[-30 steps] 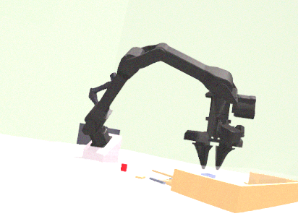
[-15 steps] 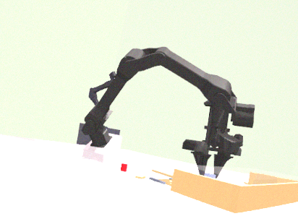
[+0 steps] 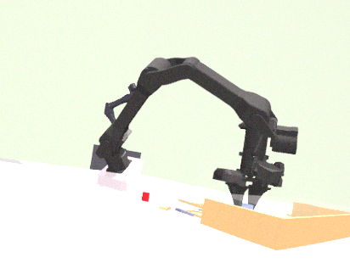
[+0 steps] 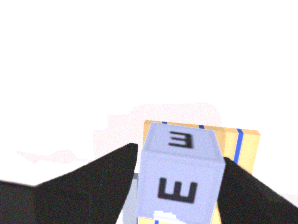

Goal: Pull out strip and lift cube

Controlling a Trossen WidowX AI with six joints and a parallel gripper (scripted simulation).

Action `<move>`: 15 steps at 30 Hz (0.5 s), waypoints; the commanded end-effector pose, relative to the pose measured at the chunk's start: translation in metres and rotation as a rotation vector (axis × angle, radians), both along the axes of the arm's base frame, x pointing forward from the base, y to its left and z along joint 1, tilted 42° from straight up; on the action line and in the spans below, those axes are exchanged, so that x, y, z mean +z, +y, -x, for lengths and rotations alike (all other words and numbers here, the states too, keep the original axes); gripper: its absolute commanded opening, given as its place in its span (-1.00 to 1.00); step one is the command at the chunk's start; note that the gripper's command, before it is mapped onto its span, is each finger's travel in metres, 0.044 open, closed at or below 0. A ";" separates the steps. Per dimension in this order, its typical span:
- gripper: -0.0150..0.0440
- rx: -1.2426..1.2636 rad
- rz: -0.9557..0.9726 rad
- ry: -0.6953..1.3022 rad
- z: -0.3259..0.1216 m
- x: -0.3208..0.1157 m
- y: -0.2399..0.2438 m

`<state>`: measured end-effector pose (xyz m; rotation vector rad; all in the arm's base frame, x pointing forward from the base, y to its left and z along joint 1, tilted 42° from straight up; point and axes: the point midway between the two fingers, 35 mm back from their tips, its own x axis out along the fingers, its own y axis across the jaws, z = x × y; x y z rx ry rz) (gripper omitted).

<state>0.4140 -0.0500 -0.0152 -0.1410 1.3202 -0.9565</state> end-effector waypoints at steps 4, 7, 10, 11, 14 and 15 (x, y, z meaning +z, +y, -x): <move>-0.11 0.000 0.000 0.000 0.000 0.000 0.000; -0.25 0.000 0.000 0.000 0.000 0.000 0.000; -0.49 0.016 0.000 0.002 -0.001 0.003 0.003; -0.49 0.030 0.001 0.005 0.000 0.005 0.005; -0.49 0.024 0.000 0.006 0.012 0.011 0.013; -0.49 0.022 0.000 0.007 0.016 0.013 0.015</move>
